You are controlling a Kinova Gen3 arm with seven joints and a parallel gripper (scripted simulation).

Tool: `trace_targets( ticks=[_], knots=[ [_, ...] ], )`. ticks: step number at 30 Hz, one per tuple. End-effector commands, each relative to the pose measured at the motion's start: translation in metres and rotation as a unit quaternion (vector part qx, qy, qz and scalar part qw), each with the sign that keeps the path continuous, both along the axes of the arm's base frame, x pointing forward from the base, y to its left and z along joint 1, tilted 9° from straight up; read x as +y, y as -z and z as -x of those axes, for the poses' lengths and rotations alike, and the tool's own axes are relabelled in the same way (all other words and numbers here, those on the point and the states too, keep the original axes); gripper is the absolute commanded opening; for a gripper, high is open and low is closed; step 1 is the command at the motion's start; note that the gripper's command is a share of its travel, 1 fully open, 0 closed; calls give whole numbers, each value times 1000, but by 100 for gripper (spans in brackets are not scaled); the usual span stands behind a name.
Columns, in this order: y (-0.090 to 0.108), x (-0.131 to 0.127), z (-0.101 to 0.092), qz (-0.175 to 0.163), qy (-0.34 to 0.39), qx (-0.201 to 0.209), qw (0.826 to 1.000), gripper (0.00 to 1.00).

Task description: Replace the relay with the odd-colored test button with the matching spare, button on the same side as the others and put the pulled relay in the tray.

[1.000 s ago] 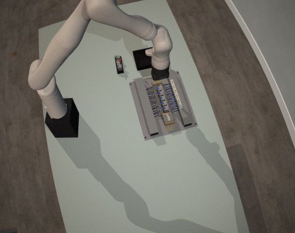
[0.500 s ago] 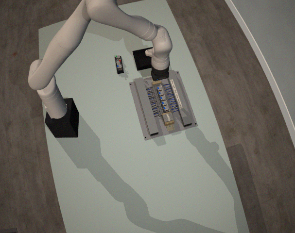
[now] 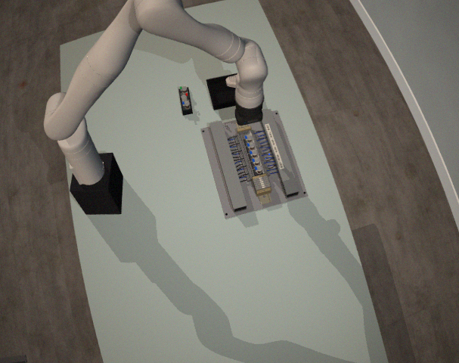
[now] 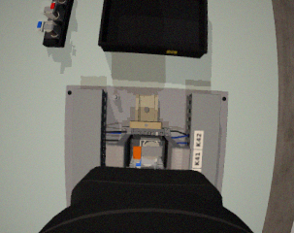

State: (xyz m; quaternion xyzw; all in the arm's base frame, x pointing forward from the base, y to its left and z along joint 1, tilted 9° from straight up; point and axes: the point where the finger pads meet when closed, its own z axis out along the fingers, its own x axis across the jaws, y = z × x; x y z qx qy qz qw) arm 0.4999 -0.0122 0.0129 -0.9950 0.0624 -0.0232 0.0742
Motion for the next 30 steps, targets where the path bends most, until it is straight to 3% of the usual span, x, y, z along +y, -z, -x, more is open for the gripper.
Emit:
trace_targets(
  ticks=[1, 30],
  knots=[
    [0, 13, -2, 0, -5, -1, 1000, 0],
    [6, 107, -18, 0, -5, -1, 1000, 0]
  ],
)
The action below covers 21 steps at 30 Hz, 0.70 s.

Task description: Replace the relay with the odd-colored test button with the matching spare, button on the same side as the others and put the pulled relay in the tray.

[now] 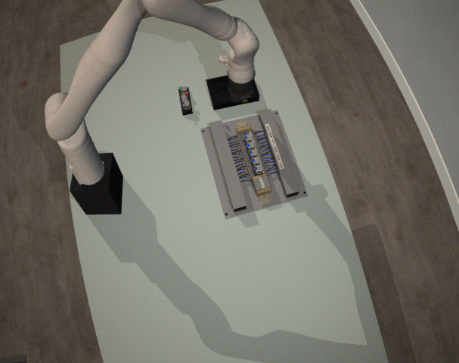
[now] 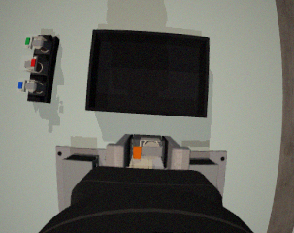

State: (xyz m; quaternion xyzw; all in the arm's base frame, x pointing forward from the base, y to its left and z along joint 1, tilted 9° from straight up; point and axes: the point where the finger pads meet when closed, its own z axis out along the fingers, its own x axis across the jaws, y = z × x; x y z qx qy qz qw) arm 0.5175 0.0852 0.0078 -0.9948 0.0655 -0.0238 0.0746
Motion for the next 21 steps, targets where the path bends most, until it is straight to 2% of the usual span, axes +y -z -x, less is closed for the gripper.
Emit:
trace_targets(
  ticks=[1, 2, 16, 19, 21],
  knots=[
    [0, 9, 0, 0, -8, 0, 1000, 0],
    [-1, 7, -1, 0, -2, -1, 1000, 0],
    [4, 61, -8, 0, -8, 0, 1000, 0],
    [2, 58, -10, 0, -2, -1, 1000, 0],
    [3, 65, -11, 0, -3, -1, 1000, 0]
  ],
)
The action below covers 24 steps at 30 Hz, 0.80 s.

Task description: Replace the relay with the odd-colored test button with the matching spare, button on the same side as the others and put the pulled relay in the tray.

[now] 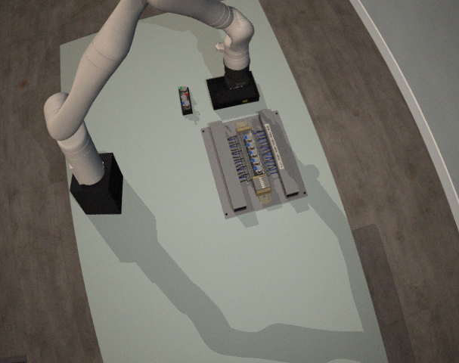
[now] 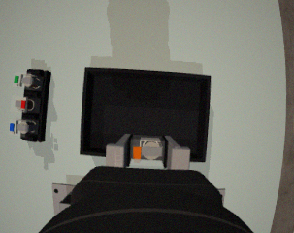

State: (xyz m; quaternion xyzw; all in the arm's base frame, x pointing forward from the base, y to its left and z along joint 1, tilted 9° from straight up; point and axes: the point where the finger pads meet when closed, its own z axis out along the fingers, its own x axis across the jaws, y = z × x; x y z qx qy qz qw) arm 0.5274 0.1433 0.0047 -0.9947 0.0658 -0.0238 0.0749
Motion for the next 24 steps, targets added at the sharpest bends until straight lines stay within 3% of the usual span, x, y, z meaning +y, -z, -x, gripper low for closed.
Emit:
trace_targets(
  ticks=[1, 12, 24],
  knots=[
    [0, 10, -1, 0, -4, -1, 1000, 0],
    [4, 50, -4, 0, -8, 0, 1000, 0],
    [4, 44, -4, 0, -6, -1, 1000, 0]
  ],
)
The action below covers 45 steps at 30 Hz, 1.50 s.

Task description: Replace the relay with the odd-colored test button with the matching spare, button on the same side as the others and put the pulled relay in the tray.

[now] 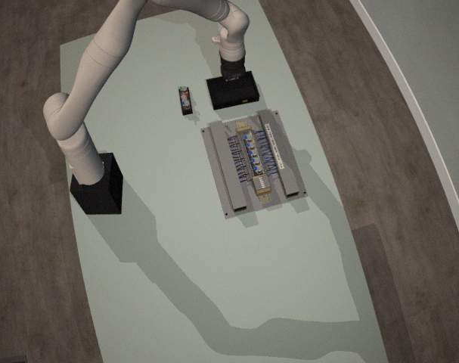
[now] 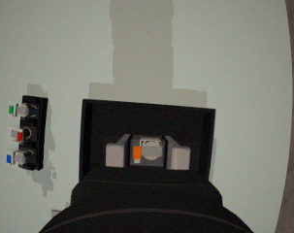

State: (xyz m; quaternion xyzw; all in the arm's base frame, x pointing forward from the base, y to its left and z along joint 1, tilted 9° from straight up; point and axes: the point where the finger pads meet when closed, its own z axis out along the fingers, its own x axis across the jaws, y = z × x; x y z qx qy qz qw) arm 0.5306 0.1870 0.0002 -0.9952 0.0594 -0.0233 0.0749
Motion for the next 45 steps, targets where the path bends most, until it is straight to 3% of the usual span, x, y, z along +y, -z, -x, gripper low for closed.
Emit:
trace_targets(
  ticks=[1, 41, 45],
  knots=[
    [-1, 0, 0, 0, 0, -1, 1000, 0],
    [-2, -10, 1, 0, -2, 0, 1000, 0],
    [6, -9, 1, 0, -2, 0, 1000, 0]
  ],
)
